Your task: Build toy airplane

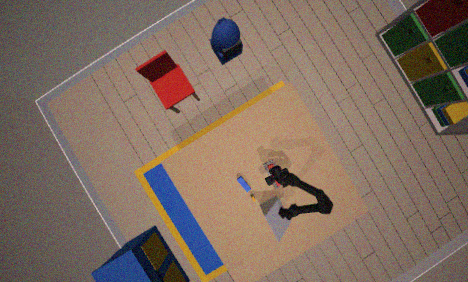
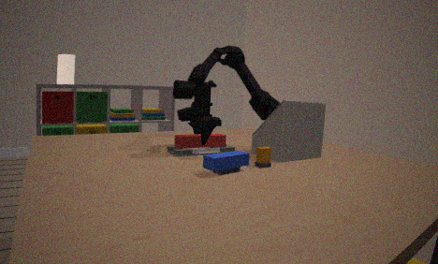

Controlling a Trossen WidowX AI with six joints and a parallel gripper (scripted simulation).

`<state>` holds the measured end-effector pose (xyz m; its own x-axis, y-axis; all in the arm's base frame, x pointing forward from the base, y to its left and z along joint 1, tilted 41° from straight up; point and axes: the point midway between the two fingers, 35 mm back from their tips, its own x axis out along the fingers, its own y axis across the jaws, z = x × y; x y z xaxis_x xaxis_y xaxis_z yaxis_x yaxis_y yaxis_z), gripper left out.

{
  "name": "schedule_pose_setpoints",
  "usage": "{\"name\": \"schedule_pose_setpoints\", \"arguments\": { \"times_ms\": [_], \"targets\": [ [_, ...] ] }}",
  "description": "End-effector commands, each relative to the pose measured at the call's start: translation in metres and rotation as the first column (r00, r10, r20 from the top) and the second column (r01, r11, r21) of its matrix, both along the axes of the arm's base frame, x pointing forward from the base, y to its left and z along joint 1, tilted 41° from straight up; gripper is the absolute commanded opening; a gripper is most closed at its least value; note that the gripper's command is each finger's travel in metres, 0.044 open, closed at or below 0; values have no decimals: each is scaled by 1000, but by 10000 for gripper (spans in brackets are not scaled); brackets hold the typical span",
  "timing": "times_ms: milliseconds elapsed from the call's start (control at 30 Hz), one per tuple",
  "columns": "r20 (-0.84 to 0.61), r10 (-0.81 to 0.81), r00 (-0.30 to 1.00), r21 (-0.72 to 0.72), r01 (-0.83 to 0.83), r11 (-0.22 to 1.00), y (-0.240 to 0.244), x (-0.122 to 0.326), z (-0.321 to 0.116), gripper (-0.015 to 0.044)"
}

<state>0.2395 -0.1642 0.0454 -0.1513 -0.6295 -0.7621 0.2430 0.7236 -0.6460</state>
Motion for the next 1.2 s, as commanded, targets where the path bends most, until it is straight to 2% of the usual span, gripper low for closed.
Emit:
{"name": "schedule_pose_setpoints", "arguments": {
  "times_ms": [0, 33, 567, 900, 1100, 1167],
  "targets": [
    [1, 0, 1000, 0, 0, 1000, 0, 0, 0, 57],
    [1, 0, 1000, 0, 0, 1000, 0, 0, 0, 31],
    [1, 0, 1000, 0, 0, 1000, 0, 0, 0, 440],
    [2, 0, 1000, 0, 0, 1000, 2, 1, 2, 440],
    [-4, 4, 1000, 4, -4, 1000, 60, 17, 70, 440],
    [-6, 4, 1000, 1, -4, 1000, 68, 17, 80, 440]
  ]
}}
